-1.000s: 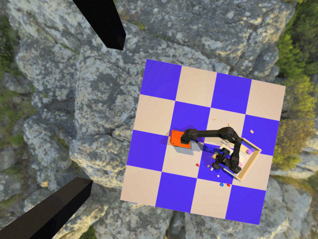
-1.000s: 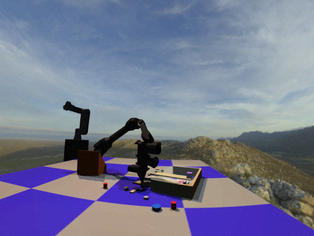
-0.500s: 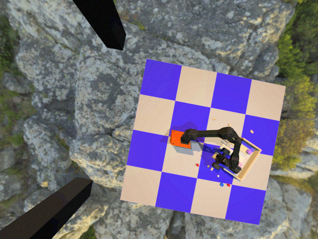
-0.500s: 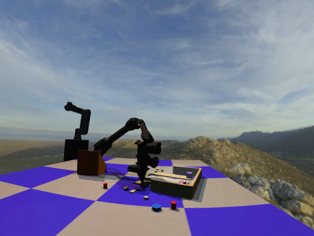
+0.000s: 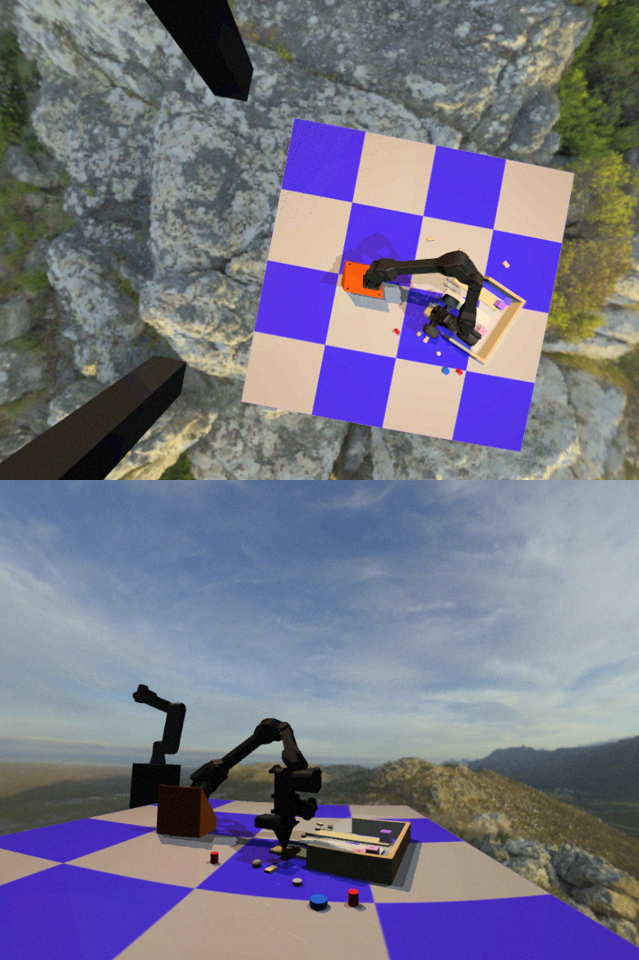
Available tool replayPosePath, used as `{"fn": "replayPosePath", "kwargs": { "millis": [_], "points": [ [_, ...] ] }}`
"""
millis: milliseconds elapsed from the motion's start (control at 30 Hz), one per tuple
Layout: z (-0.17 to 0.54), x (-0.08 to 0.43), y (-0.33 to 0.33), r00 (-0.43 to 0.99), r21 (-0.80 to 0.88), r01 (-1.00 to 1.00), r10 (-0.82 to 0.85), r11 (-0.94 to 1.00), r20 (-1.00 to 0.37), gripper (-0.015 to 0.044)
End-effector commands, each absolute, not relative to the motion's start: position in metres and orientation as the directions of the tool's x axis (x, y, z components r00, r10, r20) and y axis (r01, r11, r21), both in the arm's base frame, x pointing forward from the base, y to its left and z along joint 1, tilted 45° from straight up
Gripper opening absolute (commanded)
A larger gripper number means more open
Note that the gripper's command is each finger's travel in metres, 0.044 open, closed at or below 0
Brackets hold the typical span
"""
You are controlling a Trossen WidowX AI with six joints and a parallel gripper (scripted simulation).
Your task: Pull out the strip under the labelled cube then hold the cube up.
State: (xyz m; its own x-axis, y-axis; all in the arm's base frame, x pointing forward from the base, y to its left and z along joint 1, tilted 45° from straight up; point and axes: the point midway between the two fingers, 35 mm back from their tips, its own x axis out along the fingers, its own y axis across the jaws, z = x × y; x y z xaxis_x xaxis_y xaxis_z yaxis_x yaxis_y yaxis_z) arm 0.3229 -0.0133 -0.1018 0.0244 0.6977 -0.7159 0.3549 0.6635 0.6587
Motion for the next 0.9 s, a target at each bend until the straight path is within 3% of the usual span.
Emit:
{"fn": "replayPosePath", "kwargs": {
  "millis": [0,867],
  "points": [
    [-0.102,0.312,-0.008,0.011,0.658,0.361,0.703,0.661,-0.711,0.0000],
    [-0.094,0.275,0.003,0.009,0.658,0.362,0.703,0.660,-0.711,0.0000]
  ]
}}
